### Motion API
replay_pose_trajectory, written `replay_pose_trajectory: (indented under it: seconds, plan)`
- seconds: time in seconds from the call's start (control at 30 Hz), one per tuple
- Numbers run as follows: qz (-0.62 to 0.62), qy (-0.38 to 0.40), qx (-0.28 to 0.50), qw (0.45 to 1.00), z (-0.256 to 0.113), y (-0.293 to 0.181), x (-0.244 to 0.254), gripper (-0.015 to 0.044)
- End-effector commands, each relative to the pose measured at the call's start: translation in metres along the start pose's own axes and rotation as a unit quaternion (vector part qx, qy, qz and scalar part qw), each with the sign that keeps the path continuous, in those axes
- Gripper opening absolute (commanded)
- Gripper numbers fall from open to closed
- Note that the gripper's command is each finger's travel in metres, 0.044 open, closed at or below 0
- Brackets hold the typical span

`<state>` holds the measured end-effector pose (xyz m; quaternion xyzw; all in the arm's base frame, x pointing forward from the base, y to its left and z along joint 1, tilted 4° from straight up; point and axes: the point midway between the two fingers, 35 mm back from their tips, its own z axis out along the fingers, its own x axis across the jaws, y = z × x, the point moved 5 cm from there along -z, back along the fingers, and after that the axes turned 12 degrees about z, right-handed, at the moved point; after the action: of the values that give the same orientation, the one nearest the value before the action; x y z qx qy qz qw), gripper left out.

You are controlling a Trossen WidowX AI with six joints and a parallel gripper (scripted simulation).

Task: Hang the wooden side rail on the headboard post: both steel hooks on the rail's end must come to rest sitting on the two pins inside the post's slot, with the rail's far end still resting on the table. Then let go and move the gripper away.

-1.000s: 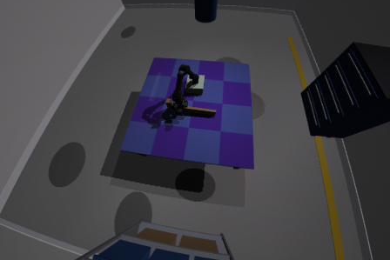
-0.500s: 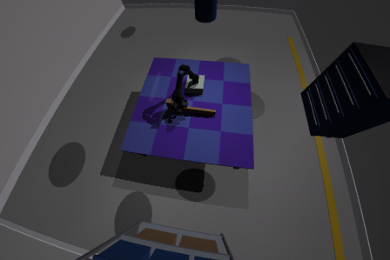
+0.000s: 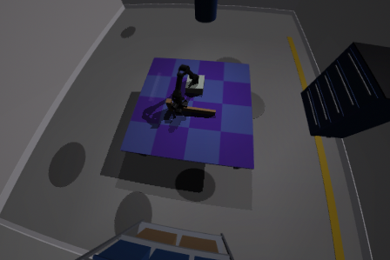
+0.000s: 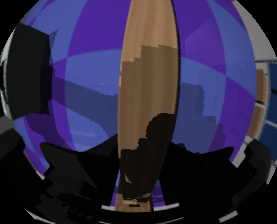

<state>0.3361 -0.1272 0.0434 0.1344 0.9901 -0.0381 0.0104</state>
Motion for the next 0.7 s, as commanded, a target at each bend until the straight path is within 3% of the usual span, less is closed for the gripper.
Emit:
replay_pose_trajectory:
  seconds: [0.0,0.67]
  plan:
    - [-0.002,-0.004,0.002,1.000,-0.0023,-0.0011,-0.0025,0.0000]
    - [-0.002,-0.004,0.002,1.000,-0.0034,-0.0031,-0.0032,0.0000]
